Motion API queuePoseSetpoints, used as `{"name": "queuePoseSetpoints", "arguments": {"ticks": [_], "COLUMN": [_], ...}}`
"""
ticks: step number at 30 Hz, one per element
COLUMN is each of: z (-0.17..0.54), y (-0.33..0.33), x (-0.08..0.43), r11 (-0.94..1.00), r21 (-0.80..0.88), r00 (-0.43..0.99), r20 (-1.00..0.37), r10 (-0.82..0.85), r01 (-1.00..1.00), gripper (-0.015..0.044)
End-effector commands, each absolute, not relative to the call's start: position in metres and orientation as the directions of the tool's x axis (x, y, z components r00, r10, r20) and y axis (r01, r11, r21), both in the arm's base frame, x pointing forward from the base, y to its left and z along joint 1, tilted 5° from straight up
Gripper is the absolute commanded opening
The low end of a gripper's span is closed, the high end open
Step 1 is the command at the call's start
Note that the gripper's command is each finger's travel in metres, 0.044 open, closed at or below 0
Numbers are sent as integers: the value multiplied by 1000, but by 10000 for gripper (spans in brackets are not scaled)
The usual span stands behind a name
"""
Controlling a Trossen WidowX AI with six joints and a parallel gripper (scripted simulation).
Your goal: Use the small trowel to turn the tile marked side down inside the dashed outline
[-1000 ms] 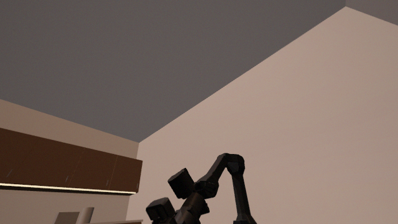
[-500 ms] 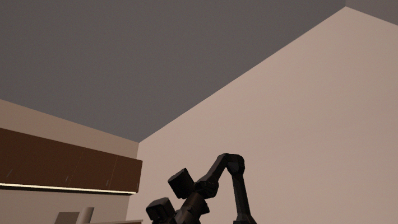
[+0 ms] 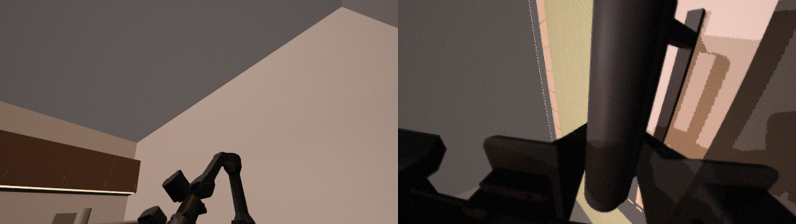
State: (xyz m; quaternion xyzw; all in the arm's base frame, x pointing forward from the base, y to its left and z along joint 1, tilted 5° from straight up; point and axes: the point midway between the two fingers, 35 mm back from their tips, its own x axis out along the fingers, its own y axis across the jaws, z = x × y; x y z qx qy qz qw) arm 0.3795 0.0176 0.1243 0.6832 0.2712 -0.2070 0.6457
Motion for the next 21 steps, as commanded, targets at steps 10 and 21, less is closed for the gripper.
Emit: {"name": "queuePoseSetpoints", "arguments": {"ticks": [10,21], "z": [112,99], "y": [-15,-43], "x": [396,402], "r11": [-321,-568], "r21": [662,589], "r00": [668,528], "r20": [-736,-797], "r10": [-106,-292], "r01": [678,575], "gripper": [0,0]}}
